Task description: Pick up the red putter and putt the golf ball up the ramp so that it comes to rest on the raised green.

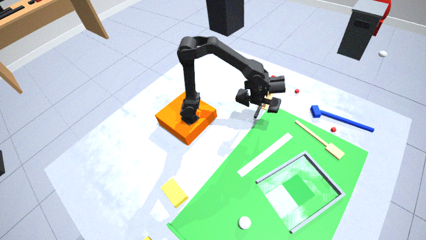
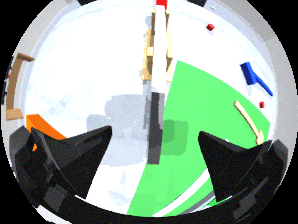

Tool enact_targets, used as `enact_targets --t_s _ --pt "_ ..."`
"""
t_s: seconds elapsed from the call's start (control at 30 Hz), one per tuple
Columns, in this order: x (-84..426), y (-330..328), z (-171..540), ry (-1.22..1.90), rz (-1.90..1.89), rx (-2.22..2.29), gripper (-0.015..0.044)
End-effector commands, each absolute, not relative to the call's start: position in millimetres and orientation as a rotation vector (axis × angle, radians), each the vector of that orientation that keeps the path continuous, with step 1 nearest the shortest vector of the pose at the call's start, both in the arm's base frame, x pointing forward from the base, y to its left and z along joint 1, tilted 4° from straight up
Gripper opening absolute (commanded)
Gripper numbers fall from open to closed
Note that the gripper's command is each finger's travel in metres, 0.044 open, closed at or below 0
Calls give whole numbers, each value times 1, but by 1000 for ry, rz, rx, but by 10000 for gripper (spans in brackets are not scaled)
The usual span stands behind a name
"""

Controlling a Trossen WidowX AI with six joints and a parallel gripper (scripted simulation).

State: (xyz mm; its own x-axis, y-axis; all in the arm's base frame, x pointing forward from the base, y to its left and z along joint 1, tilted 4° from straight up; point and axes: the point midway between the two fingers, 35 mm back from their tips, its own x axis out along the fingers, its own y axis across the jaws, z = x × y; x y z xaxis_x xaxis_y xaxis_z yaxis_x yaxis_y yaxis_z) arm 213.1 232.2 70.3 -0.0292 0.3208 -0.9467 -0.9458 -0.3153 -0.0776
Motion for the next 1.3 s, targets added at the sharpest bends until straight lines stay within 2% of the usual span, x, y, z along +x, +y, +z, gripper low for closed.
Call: enact_targets --t_s 0.0,0.93,1.27 --pt "214 232 59 770 1561 -1205 440" --pt "215 235 22 770 1562 -1205 440" --pt "216 236 25 765 1563 -1199 177"
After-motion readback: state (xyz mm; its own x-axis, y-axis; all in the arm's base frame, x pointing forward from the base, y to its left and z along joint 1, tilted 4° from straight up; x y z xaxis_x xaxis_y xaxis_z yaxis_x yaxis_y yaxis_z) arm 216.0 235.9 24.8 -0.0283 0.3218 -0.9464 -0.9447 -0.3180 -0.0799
